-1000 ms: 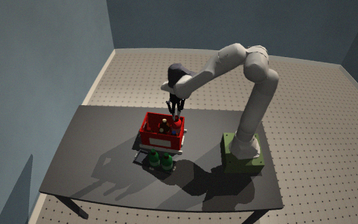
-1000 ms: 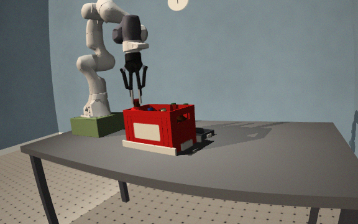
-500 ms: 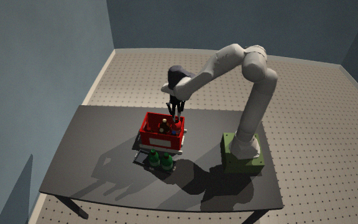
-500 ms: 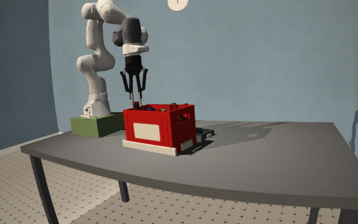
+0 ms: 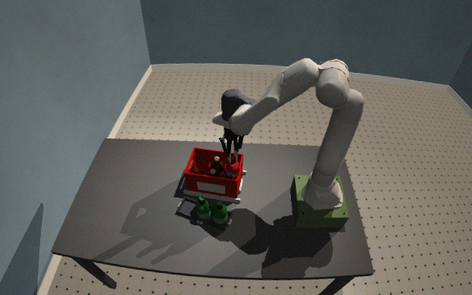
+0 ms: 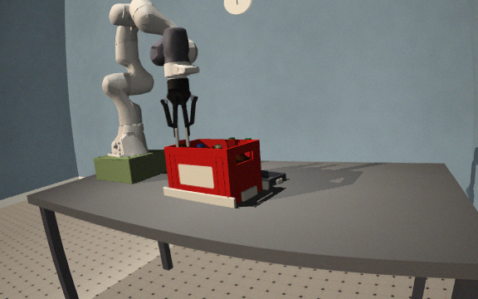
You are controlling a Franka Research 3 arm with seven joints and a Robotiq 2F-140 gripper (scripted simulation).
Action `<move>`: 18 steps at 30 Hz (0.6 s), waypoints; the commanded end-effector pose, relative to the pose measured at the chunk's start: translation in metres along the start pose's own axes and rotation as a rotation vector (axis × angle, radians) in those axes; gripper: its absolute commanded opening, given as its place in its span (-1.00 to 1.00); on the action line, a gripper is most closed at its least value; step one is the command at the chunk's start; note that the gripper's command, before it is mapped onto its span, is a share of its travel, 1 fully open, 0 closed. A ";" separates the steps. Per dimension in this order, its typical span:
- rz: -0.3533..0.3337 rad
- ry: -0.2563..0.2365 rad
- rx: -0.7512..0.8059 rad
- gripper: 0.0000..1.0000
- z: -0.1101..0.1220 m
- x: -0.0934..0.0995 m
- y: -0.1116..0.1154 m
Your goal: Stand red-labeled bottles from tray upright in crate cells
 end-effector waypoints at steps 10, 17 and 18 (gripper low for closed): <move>0.016 -0.005 0.000 -1.00 -0.003 -0.004 -0.003; 0.016 -0.005 0.000 -1.00 -0.003 -0.006 -0.003; 0.016 -0.005 0.000 -1.00 -0.003 -0.006 -0.003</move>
Point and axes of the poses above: the point where the finger pads meet when closed, its own x axis back along the fingers, its own z axis across the jaws, y = z × x, the point moved 8 cm from there along x, back along the fingers, and after that the axes turned 15 degrees about x, right-handed, at the moved point
